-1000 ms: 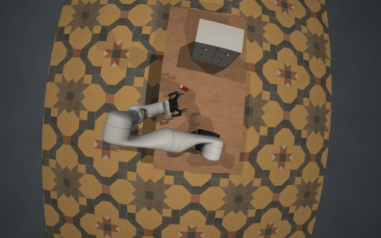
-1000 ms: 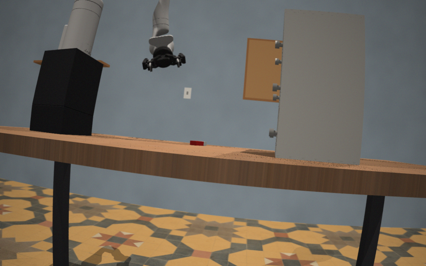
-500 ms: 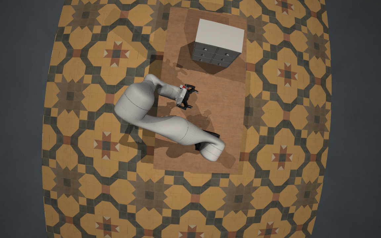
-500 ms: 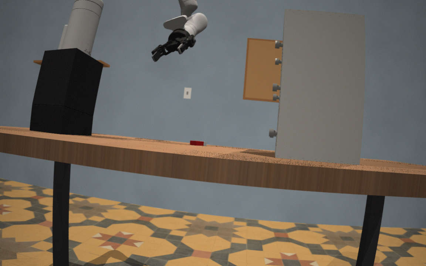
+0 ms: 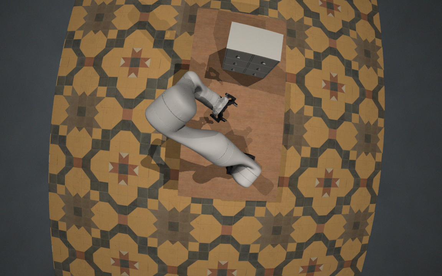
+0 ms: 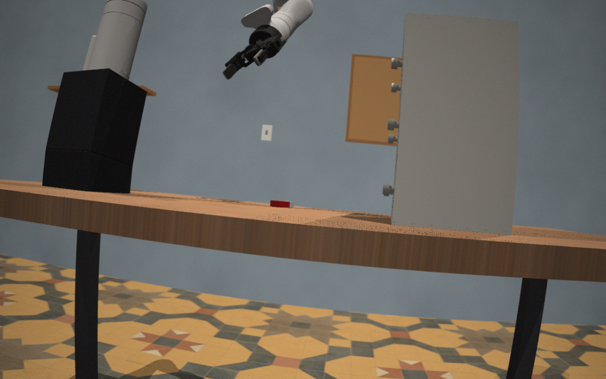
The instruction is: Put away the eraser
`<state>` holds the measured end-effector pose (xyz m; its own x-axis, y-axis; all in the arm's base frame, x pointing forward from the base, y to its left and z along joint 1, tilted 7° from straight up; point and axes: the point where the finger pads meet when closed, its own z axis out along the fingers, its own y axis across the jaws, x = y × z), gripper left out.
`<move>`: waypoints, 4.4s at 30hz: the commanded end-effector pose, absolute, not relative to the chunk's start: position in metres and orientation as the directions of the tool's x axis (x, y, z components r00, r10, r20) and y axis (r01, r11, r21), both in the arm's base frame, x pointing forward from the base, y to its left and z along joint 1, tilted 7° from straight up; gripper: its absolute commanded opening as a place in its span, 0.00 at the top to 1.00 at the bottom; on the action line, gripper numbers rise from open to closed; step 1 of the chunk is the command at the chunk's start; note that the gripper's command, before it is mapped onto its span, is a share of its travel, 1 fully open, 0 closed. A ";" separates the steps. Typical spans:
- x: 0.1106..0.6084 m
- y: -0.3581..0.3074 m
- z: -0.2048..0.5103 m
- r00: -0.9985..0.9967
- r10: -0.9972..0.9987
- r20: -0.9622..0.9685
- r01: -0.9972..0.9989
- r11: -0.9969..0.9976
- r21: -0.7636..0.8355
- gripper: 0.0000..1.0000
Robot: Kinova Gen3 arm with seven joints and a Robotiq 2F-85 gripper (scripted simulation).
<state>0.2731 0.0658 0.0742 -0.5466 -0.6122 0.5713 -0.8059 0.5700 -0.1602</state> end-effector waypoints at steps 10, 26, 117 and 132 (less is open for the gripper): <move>0.276 0.059 0.078 -0.586 -0.599 0.546 -0.770 0.620 -0.147 0.00; 0.281 0.048 0.084 -0.655 -0.567 0.500 -0.701 0.703 -0.120 0.00; 0.314 -0.017 0.121 -0.931 -0.283 0.230 -0.287 0.958 0.015 0.00; 0.319 -0.029 0.128 -0.956 -0.225 0.186 -0.223 0.974 0.034 0.00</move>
